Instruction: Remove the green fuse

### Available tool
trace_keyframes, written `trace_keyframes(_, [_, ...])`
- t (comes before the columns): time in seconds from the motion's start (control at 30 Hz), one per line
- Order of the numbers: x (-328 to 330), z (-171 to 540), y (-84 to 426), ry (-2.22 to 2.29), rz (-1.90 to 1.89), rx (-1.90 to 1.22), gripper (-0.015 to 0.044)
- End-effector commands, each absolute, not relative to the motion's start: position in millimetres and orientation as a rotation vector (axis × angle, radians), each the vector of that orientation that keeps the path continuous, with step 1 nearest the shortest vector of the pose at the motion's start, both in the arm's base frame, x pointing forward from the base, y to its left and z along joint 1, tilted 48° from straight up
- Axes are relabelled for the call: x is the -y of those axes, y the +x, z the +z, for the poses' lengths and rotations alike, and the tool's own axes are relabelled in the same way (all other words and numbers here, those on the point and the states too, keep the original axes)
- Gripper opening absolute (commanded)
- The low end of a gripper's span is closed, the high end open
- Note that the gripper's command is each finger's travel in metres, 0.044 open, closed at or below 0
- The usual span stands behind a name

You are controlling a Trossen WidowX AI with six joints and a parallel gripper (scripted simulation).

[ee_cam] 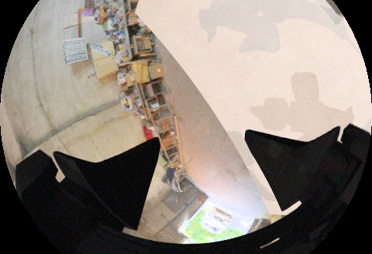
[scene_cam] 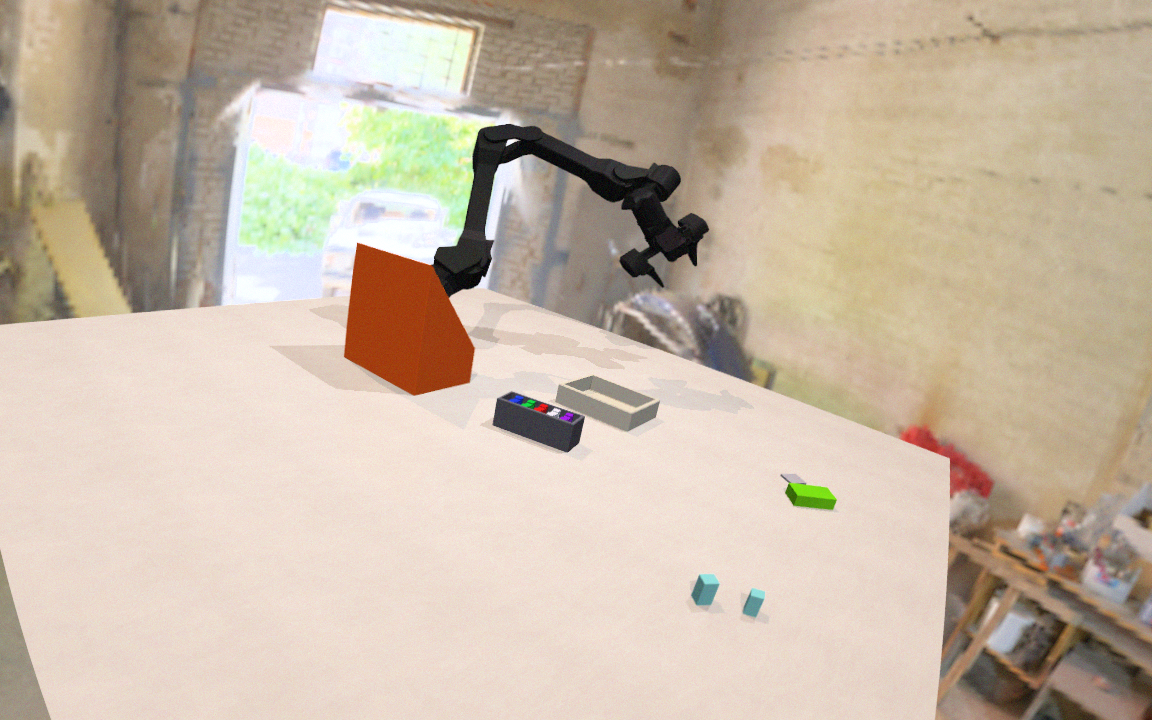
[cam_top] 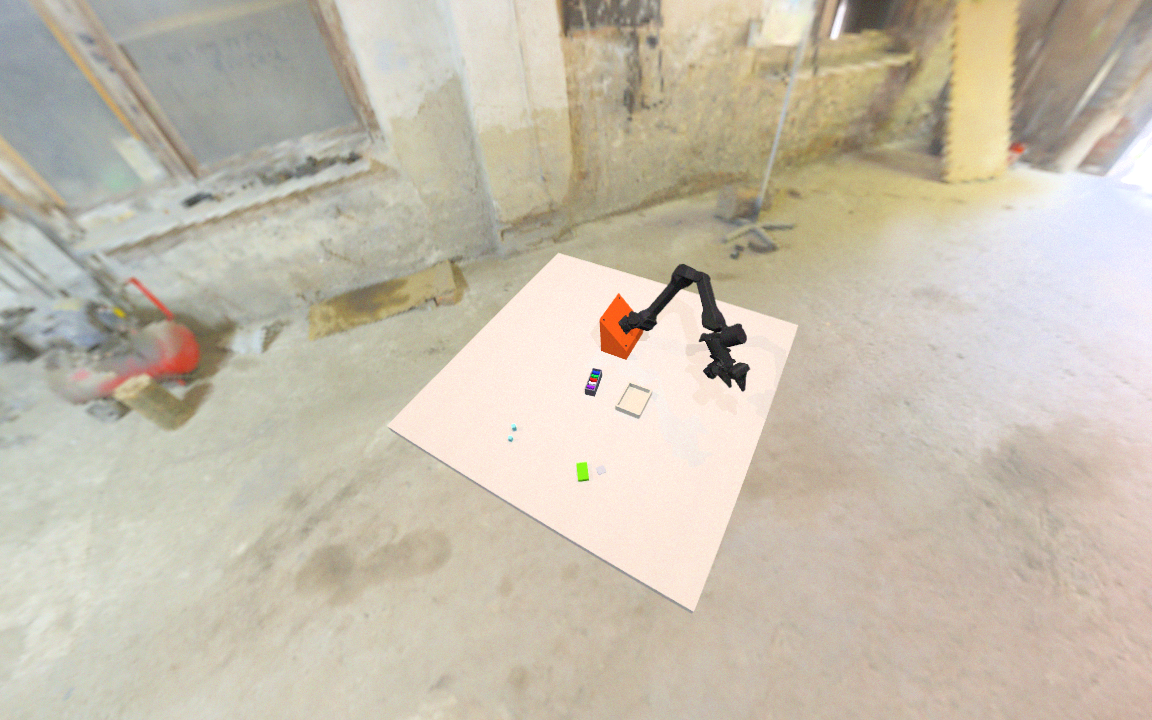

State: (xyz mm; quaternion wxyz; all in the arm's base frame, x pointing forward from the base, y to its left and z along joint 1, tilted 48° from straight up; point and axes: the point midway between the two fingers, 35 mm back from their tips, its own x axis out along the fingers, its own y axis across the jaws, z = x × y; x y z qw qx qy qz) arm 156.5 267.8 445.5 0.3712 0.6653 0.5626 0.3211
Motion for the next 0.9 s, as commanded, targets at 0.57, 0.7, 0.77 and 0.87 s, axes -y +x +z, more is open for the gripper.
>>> trace_keyframes(0.57, [-200,216,321,1.493,0.096,-1.398,0.0070])
trace_keyframes(0.7, [-162,159,334,1.452,-0.058,-1.450,0.0070])
trace_keyframes(0.77, [-141,131,336,1.437,-0.132,-1.488,0.0070])
trace_keyframes(0.87, [-110,92,331,1.425,-0.229,-1.555,0.0070])
